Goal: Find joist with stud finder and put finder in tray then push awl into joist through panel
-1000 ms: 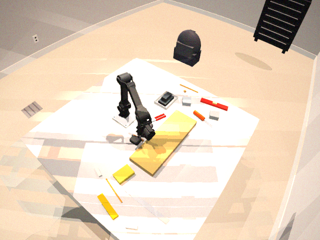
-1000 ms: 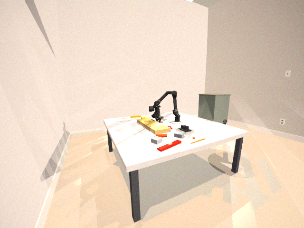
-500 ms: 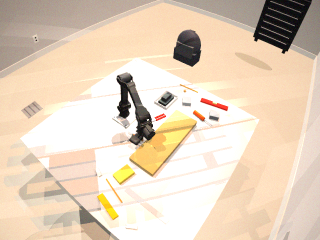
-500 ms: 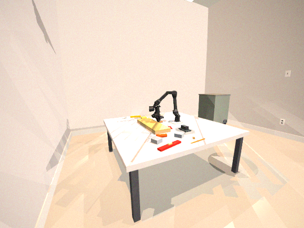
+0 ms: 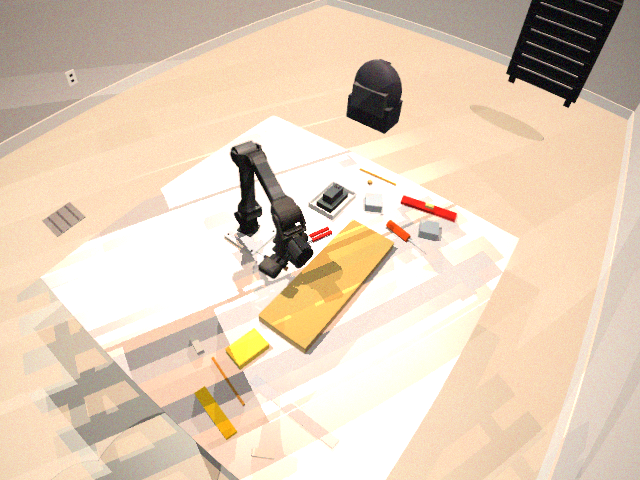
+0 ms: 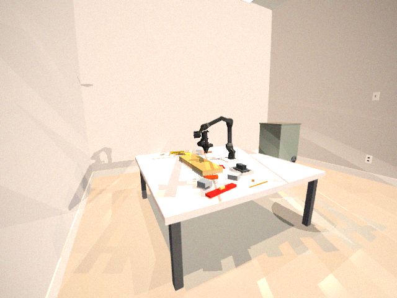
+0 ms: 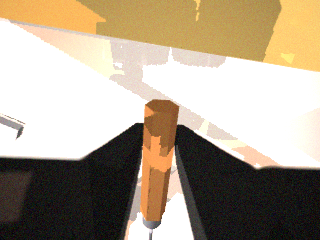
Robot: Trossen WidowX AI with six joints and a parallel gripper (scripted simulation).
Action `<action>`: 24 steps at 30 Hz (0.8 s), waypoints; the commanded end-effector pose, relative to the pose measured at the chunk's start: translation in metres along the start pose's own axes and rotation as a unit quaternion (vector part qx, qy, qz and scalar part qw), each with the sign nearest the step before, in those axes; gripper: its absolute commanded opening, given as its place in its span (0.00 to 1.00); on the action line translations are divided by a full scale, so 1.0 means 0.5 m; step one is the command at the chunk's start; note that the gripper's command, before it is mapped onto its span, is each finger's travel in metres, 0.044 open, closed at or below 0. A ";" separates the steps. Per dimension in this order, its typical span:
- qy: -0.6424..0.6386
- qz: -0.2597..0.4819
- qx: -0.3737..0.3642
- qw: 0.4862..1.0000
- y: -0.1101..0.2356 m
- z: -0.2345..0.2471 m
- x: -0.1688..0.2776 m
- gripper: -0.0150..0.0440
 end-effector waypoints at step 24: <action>-0.073 -0.169 0.021 0.983 0.044 -0.023 -0.024 0.25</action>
Point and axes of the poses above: the point midway between the two fingers, 35 mm back from their tips, its own y axis back along the fingers, its own z axis across the jaws, x = y × z, the point moved 8 cm from there along y, back along the fingers, and after that the axes turned 1 degree about y, right-handed, at the moved point
